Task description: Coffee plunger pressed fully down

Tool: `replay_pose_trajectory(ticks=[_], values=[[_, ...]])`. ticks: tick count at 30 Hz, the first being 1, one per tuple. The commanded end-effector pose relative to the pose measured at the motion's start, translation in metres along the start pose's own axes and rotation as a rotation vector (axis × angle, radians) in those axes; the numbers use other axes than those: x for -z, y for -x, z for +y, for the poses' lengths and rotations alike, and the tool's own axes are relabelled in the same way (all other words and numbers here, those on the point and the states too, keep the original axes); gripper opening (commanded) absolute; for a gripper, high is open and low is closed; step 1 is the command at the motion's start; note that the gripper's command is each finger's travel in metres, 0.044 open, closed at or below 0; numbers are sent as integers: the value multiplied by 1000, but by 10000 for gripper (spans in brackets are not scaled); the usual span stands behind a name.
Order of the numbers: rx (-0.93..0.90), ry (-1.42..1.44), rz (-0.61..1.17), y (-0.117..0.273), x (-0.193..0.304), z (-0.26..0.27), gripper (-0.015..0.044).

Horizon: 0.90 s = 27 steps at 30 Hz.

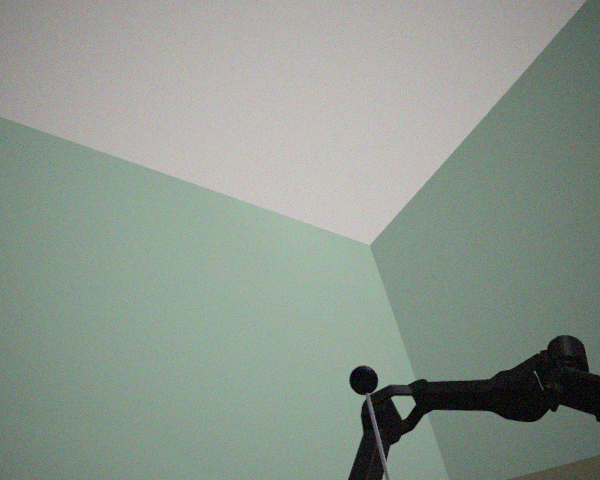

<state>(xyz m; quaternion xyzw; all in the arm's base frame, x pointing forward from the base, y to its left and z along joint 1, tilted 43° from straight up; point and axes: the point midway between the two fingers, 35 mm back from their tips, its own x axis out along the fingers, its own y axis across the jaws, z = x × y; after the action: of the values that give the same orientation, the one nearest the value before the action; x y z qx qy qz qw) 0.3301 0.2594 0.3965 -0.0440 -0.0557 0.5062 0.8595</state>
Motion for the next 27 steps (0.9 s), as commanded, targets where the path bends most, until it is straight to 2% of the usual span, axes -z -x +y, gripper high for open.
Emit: replay_pose_trajectory(ticks=[1,7,14,20,27], values=[[106,-46,140,31,43,-50,440],[248,-151,317,96,99,-111,440],[399,-322,470,195,152,-153,440],[533,-529,522,289,185,-159,440],[686,-783,457,386,201,-135,440]])
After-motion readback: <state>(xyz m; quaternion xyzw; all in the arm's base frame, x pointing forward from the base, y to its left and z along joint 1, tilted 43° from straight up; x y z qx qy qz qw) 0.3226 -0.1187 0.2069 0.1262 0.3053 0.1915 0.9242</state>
